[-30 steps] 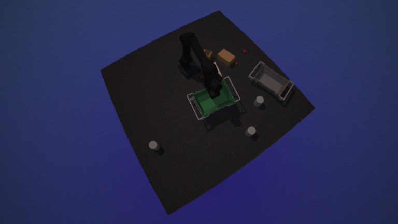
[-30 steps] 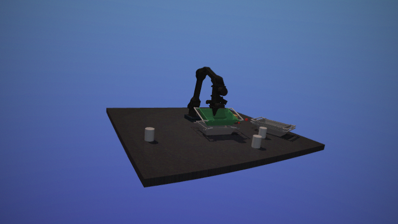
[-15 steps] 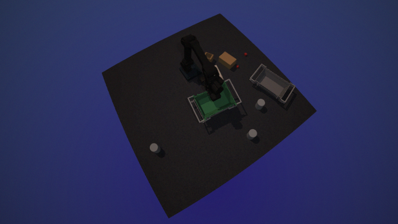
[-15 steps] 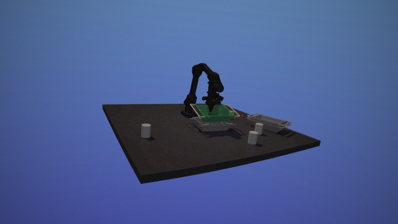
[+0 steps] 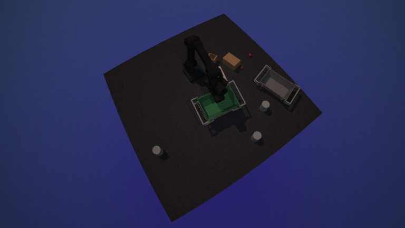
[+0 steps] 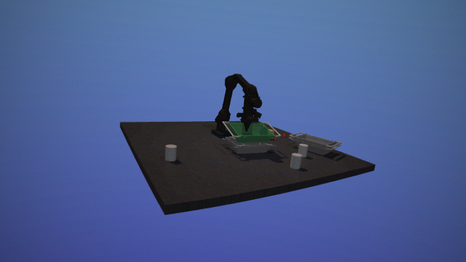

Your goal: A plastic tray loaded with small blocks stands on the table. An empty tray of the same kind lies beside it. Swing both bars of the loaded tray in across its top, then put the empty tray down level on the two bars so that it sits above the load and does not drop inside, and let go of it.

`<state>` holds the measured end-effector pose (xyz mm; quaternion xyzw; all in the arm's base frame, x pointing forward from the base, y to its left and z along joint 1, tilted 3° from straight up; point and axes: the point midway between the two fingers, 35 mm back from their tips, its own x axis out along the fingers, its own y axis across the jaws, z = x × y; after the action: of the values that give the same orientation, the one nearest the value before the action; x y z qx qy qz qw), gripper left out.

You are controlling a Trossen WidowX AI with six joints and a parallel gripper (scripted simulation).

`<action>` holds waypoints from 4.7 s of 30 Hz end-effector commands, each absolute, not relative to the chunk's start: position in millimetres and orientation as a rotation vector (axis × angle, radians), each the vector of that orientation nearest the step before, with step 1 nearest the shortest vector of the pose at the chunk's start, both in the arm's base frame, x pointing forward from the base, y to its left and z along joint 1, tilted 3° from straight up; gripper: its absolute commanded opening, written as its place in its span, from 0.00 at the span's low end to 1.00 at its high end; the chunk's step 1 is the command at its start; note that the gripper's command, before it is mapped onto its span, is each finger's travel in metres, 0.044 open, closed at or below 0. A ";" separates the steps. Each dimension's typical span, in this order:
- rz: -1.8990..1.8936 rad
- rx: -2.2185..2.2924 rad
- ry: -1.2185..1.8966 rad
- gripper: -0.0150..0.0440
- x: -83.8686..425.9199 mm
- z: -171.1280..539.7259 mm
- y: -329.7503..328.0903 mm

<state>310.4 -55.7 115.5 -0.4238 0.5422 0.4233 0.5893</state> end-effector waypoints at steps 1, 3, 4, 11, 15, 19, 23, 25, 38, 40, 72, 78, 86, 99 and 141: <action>1.002 -0.975 1.279 0.25 306.2 111.1 -54.4; 1.002 -0.975 1.279 0.25 306.2 111.1 -54.4; 1.002 -0.975 1.279 0.25 306.2 111.1 -54.4; 1.002 -0.975 1.279 0.25 306.2 111.1 -54.4; 1.002 -0.975 1.279 0.25 306.2 111.1 -54.4; 1.002 -0.975 1.279 0.25 306.2 111.1 -54.4; 1.002 -0.975 1.279 0.25 306.2 111.1 -54.4; 0.987 -0.986 1.264 0.25 309.9 114.5 -55.5; 1.002 -0.975 1.279 0.25 303.5 103.8 -53.3; 1.002 -0.975 1.279 0.25 303.5 103.8 -53.3; 1.002 -0.975 1.279 0.25 303.5 103.8 -53.3; 1.002 -0.975 1.279 0.25 303.5 103.8 -53.3; 1.002 -0.975 1.279 0.25 303.5 103.8 -53.3; 0.998 -0.979 1.275 0.25 302.9 99.2 -52.8; 1.002 -0.975 1.279 0.25 301.3 96.3 -52.3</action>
<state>307.1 -53.8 102.3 -0.4271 0.5398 0.4213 0.5905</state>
